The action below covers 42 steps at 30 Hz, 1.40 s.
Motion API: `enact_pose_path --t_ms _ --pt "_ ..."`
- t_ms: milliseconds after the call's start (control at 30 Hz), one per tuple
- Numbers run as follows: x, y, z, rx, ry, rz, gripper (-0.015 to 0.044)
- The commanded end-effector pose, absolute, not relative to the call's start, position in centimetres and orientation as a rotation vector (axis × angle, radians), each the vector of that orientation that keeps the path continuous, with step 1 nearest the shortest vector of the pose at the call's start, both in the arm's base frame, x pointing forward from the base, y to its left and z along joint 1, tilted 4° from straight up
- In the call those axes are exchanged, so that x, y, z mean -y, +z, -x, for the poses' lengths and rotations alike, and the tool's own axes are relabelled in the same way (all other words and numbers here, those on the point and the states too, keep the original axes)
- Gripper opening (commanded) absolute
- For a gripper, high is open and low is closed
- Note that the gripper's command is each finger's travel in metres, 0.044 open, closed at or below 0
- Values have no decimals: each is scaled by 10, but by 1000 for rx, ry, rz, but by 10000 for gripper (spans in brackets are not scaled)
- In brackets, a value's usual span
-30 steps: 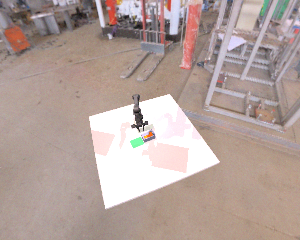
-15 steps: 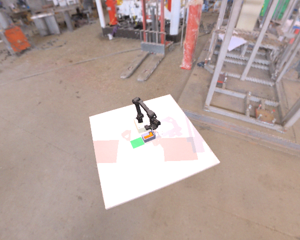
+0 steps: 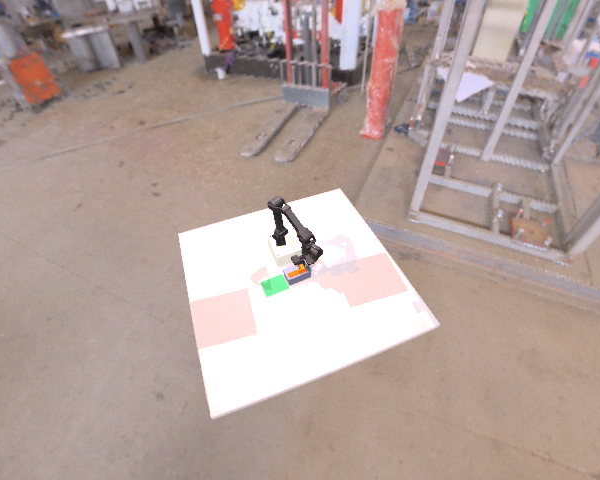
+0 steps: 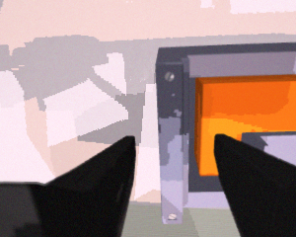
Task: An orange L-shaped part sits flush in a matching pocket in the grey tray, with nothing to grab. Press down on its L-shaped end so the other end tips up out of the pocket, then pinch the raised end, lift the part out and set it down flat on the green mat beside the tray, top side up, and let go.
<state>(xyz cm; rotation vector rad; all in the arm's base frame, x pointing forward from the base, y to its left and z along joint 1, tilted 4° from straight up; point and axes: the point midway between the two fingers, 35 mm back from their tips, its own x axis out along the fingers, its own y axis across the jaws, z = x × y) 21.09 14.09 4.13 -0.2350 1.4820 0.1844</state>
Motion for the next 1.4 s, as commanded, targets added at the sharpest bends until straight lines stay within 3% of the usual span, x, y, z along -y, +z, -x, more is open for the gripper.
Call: enact_pose_path --t_ms 0,1367 --pt "-137 19 -209 -1490 179 248 180" --pt "-135 -18 -211 -1490 179 248 180"
